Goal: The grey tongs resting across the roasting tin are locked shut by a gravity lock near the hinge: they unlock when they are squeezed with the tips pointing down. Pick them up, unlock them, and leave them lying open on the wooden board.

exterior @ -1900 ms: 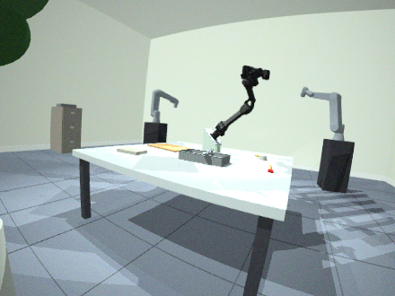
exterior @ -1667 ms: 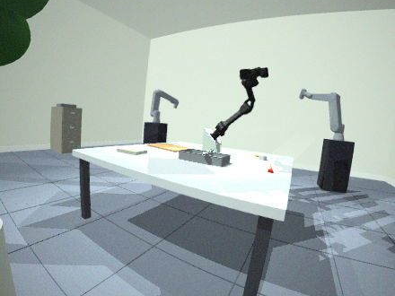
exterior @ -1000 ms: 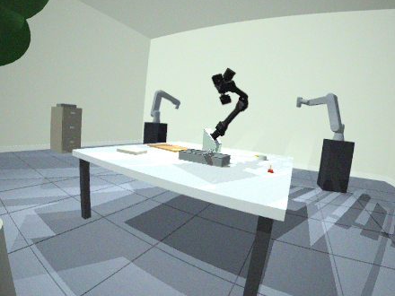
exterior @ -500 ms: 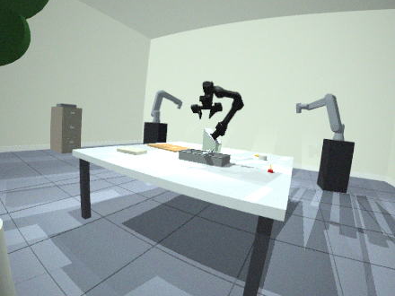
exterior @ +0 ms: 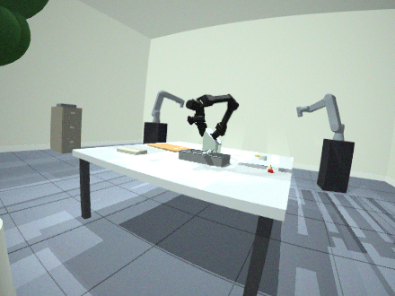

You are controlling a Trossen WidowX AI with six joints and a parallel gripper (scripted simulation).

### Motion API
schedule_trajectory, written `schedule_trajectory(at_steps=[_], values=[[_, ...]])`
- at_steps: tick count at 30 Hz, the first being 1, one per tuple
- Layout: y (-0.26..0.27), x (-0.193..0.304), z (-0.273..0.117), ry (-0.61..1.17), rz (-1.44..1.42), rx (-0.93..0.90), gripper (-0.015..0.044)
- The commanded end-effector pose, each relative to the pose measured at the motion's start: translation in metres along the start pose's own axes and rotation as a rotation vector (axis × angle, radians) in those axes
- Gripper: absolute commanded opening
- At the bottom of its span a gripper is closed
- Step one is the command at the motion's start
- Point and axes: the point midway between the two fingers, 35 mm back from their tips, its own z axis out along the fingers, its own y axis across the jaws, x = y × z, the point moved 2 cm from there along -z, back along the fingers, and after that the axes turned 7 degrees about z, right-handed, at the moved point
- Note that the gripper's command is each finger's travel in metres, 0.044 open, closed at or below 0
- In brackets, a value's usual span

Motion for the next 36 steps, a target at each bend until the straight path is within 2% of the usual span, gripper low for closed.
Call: schedule_trajectory(at_steps=[1, 5, 7, 36], values=[[-0.060, -0.014, 0.036, 0.073, 1.044, 0.270, 0.0260], [-0.083, -0.014, 0.047, 0.039, 1.542, 0.418, 0.0260], [-0.088, -0.013, 0.049, 0.022, 1.675, 0.460, 0.0260], [-0.080, -0.007, 0.053, 0.019, 1.693, 0.465, 0.0260]])
